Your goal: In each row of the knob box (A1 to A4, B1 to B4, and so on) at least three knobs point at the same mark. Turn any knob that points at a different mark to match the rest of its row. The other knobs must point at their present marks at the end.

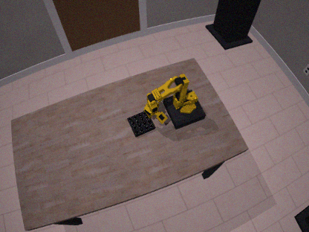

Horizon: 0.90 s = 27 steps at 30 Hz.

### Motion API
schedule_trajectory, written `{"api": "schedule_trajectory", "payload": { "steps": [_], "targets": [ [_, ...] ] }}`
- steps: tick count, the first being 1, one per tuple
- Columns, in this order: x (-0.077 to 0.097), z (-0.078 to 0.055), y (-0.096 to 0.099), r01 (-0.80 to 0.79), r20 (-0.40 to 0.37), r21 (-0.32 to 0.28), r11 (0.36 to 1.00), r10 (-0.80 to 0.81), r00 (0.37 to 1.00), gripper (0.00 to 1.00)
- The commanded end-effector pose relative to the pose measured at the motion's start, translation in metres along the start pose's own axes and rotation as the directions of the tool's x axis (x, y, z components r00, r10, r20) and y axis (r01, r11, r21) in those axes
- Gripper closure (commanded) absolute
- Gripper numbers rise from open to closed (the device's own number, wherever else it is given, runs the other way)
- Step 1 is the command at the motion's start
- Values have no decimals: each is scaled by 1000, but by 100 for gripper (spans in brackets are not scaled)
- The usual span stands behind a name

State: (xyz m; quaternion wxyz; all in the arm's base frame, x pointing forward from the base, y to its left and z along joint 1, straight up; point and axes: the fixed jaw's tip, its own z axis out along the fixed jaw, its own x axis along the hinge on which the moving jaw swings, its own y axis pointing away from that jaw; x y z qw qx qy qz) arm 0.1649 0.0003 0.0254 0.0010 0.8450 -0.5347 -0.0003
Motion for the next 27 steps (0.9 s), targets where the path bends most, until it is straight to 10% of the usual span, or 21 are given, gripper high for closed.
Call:
{"api": "schedule_trajectory", "payload": {
  "steps": [1, 16, 27],
  "targets": [
    [0, 0, 2, -57, 0, 3, 998, 57, 998, 92],
    [0, 0, 3, -376, 1, 3, 926, 376, 926, 92],
    [0, 0, 3, -730, 2, 2, 683, 730, 683, 91]
  ]
}}
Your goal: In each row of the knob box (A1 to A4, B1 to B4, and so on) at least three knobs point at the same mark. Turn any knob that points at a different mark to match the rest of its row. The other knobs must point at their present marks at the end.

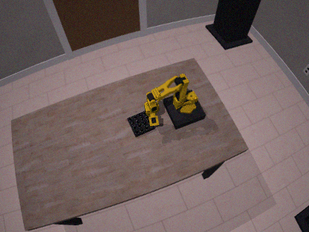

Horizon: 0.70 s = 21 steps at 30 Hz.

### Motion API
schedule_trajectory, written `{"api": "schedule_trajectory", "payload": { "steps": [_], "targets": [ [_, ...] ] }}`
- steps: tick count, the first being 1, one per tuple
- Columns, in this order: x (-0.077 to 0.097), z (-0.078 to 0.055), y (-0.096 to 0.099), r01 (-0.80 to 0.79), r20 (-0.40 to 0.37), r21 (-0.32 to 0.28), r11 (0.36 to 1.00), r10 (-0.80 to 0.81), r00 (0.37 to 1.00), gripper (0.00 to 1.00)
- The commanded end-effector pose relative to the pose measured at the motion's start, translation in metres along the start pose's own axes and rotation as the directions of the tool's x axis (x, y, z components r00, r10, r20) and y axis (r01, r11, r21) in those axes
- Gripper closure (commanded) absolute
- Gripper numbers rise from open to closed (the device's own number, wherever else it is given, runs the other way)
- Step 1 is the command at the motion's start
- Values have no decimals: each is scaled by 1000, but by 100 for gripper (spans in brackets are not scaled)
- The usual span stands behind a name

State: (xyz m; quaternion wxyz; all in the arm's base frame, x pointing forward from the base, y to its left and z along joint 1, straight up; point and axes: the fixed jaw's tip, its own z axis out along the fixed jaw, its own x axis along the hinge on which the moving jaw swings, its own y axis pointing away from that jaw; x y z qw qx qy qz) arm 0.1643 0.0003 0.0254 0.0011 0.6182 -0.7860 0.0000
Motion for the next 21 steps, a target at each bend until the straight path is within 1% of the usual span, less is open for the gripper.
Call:
{"api": "schedule_trajectory", "payload": {
  "steps": [1, 2, 4, 8, 13, 19, 21],
  "targets": [
    [2, 0, 1, -182, 2, 2, 983, 182, 983, 91],
    [2, 0, 1, -226, 3, 2, 974, 226, 974, 91],
    [2, 0, 1, -226, 3, 2, 974, 226, 974, 91],
    [2, 0, 0, -400, 3, 2, 917, 400, 917, 91],
    [3, 0, -1, -602, 3, 1, 799, 602, 799, 91],
    [3, 0, -3, -797, 3, 0, 604, 797, 604, 91],
    [3, 0, -3, -797, 3, 0, 604, 797, 604, 91]
  ]
}}
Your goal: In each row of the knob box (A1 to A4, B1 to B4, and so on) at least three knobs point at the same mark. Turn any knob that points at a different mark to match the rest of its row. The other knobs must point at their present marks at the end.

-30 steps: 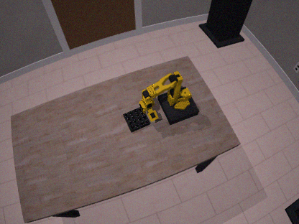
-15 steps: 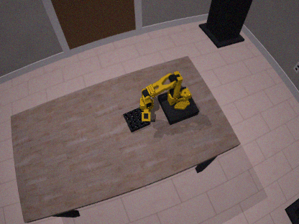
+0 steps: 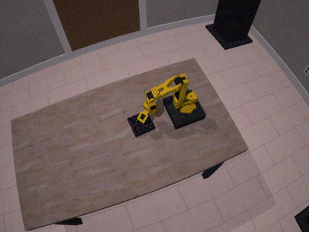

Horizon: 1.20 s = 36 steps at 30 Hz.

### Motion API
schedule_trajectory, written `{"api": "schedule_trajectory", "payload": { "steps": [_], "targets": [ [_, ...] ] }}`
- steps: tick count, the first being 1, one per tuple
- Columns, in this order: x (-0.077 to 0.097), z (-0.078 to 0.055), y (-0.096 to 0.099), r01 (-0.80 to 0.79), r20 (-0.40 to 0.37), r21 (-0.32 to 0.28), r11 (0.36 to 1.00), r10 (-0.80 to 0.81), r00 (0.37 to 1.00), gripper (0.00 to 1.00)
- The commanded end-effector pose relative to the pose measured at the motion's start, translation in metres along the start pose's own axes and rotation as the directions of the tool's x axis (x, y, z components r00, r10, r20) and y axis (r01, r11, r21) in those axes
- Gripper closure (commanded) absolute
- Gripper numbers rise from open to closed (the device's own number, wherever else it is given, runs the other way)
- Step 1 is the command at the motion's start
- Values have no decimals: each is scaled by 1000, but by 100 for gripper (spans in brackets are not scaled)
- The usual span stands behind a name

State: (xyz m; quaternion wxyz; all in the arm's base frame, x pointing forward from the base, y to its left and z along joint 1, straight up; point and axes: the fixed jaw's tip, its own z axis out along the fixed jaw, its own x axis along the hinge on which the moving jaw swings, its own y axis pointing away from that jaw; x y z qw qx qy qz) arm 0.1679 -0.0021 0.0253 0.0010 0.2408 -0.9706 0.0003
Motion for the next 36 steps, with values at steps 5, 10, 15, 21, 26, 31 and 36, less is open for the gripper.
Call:
{"api": "schedule_trajectory", "payload": {
  "steps": [5, 10, 15, 21, 26, 31, 36],
  "targets": [
    [1, 0, -3, -290, 3, 0, 957, 290, 957, 91],
    [1, 0, -5, -472, 3, -1, 881, 472, 881, 91],
    [0, 0, -7, -616, 3, -2, 788, 616, 788, 91],
    [0, 0, -8, -702, 3, -2, 712, 702, 712, 91],
    [0, 0, -10, -778, 2, -2, 628, 778, 628, 91],
    [0, 0, -11, -825, 2, -2, 564, 825, 564, 90],
    [0, 0, -11, -843, 2, -2, 538, 843, 538, 90]
  ]
}}
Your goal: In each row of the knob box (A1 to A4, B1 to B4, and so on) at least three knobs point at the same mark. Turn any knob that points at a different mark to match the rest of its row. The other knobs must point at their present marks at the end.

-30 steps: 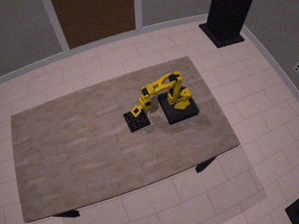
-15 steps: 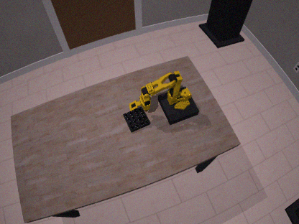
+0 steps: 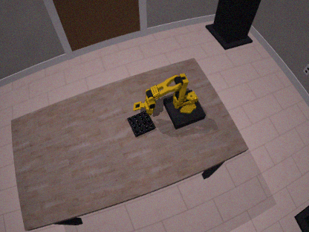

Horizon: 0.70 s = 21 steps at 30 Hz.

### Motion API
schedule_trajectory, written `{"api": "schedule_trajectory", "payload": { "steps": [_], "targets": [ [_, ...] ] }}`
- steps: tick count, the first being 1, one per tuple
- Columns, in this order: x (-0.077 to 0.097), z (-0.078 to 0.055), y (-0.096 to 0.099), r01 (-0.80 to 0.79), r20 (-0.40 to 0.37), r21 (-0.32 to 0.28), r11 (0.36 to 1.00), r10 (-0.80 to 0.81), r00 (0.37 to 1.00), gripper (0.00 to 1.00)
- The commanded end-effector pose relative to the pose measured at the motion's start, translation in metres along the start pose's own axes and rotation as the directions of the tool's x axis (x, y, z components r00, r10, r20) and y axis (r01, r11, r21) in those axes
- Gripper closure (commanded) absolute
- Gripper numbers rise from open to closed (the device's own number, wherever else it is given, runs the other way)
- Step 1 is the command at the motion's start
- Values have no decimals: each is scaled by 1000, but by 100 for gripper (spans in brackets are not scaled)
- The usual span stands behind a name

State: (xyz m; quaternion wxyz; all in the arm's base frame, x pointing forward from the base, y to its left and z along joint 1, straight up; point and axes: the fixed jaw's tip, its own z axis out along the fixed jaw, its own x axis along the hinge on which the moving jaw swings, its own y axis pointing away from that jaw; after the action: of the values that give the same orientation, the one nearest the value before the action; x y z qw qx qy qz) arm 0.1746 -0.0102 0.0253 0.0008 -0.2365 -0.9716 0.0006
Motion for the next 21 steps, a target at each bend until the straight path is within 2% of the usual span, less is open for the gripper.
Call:
{"api": "schedule_trajectory", "payload": {
  "steps": [1, 21],
  "targets": [
    [0, 0, -2, -47, 2, -2, 999, 47, 999, 90],
    [-1, 0, -2, -80, 2, -2, 997, 80, 997, 90]
  ]
}}
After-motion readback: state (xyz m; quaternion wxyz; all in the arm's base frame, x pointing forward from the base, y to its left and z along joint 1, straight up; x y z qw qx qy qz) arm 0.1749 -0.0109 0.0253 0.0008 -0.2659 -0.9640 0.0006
